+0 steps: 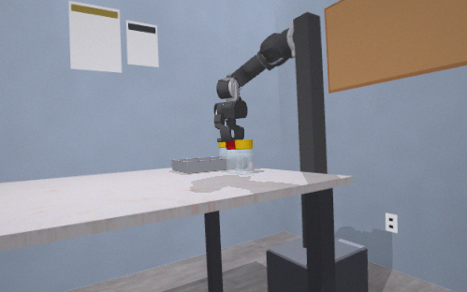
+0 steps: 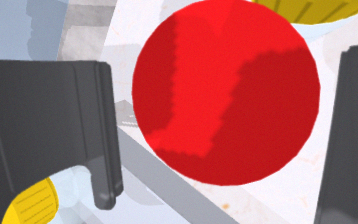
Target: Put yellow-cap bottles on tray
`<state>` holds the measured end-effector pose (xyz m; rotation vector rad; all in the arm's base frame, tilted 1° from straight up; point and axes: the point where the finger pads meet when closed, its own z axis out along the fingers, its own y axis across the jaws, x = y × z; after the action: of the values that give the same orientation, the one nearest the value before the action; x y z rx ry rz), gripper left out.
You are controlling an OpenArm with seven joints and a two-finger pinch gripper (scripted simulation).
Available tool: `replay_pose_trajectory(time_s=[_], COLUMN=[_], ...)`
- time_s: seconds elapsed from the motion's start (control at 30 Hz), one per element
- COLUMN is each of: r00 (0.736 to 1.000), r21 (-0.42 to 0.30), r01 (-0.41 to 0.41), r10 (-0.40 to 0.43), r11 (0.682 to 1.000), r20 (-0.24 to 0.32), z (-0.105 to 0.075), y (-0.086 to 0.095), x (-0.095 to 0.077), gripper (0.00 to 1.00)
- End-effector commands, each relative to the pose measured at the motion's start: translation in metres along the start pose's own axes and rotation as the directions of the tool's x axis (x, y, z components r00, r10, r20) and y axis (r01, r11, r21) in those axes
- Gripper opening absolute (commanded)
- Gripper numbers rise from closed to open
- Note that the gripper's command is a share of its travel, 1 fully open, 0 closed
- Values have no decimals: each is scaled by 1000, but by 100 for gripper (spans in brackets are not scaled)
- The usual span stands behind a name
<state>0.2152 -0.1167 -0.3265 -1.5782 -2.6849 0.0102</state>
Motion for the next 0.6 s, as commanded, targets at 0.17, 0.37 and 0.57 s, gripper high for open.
replay_pose_trajectory(time_s=[0.17, 0.37, 0.57], r00=[1000, 1000, 1000], r21=[-20, -14, -21], r01=[9, 6, 9], r10=[-9, -6, -9], r11=[1000, 1000, 1000], r20=[3, 3, 3], z=[10, 11, 13], y=[4, 3, 4], x=[-1, -1, -1], gripper=[42, 42, 42])
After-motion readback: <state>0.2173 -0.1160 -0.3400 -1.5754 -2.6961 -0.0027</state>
